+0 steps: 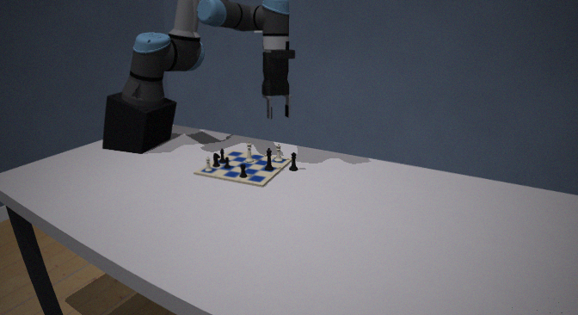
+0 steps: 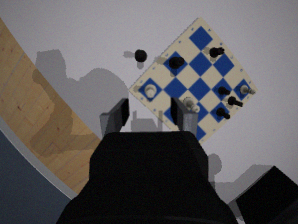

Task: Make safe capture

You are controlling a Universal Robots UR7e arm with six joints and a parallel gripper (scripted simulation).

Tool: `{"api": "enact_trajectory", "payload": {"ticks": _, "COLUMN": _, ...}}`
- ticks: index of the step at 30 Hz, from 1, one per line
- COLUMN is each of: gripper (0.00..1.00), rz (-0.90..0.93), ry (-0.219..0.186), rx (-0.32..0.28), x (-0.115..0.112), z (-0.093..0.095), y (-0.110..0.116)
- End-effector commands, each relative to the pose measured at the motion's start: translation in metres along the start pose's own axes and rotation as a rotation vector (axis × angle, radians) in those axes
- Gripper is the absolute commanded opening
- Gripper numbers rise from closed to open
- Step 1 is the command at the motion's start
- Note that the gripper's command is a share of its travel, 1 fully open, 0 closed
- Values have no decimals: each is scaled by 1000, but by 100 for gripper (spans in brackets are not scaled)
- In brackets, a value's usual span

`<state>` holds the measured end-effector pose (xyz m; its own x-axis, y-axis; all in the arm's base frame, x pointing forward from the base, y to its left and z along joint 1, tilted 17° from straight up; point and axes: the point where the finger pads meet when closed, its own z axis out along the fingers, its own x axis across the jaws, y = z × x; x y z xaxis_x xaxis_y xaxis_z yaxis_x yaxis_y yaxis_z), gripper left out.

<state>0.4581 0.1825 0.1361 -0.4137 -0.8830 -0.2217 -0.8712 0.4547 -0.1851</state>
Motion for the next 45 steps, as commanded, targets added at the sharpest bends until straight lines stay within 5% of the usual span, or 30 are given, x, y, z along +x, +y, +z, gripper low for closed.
{"api": "enact_trajectory", "payload": {"ticks": 1, "gripper": 100, "rz": 0, "ry": -1, "rx": 1, "x": 0, "z": -20, "y": 0}}
{"api": "enact_trajectory", "payload": {"ticks": 10, "gripper": 100, "rz": 0, "ry": -1, "rx": 1, "x": 0, "z": -41, "y": 0}}
{"api": "enact_trajectory", "payload": {"ticks": 45, "gripper": 100, "rz": 0, "ry": -1, "rx": 1, "x": 0, "z": -42, "y": 0}}
